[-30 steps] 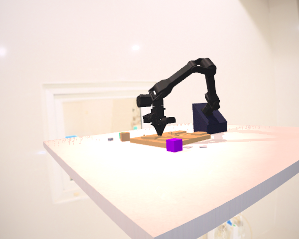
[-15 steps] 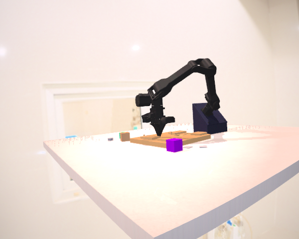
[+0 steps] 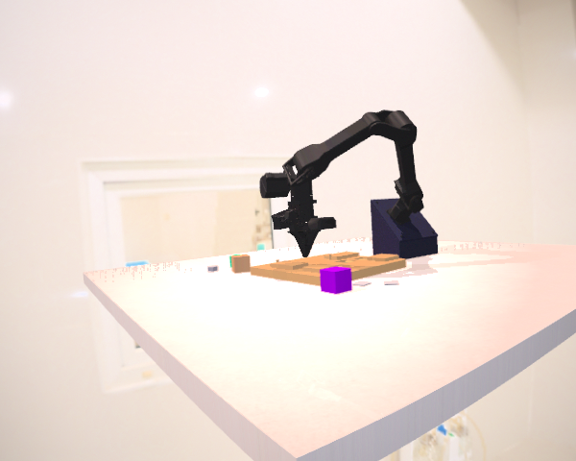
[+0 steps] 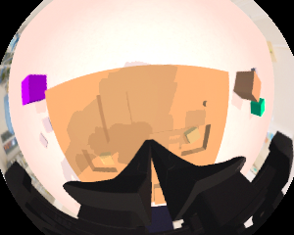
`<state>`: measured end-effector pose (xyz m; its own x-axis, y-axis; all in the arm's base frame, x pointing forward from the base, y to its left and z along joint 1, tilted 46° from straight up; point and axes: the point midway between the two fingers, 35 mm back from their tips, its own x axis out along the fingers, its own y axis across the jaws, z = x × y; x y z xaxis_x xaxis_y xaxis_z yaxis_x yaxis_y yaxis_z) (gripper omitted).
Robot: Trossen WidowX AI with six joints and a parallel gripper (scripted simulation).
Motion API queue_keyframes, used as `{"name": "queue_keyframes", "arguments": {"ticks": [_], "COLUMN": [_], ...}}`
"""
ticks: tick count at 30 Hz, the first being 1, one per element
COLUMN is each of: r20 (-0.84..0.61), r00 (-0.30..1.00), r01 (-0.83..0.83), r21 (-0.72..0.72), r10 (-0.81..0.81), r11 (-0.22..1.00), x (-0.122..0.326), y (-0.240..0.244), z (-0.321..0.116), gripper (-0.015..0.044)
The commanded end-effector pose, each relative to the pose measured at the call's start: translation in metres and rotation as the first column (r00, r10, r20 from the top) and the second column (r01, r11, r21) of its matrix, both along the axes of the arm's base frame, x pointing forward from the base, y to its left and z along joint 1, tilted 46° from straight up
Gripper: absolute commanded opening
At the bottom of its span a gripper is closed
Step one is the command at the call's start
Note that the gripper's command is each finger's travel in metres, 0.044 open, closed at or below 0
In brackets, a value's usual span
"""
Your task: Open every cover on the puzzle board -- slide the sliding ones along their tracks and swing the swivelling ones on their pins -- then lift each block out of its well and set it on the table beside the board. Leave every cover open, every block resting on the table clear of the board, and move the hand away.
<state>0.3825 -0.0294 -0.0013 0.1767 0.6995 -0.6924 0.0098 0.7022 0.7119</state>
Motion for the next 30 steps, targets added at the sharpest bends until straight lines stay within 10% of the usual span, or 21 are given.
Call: {"name": "queue_keyframes", "arguments": {"ticks": [1,30], "r20": [0.005,0.066], "r00": [1.0,0.995], "r01": [-0.003,-0.067], "r21": [-0.005,-0.022], "r10": [0.003,0.068], "r11": [1.0,0.998], "x": [0.0,-0.062], "y": [-0.004,-0.005], "z": [0.004,0.032], "gripper": [0.0,0.0]}}
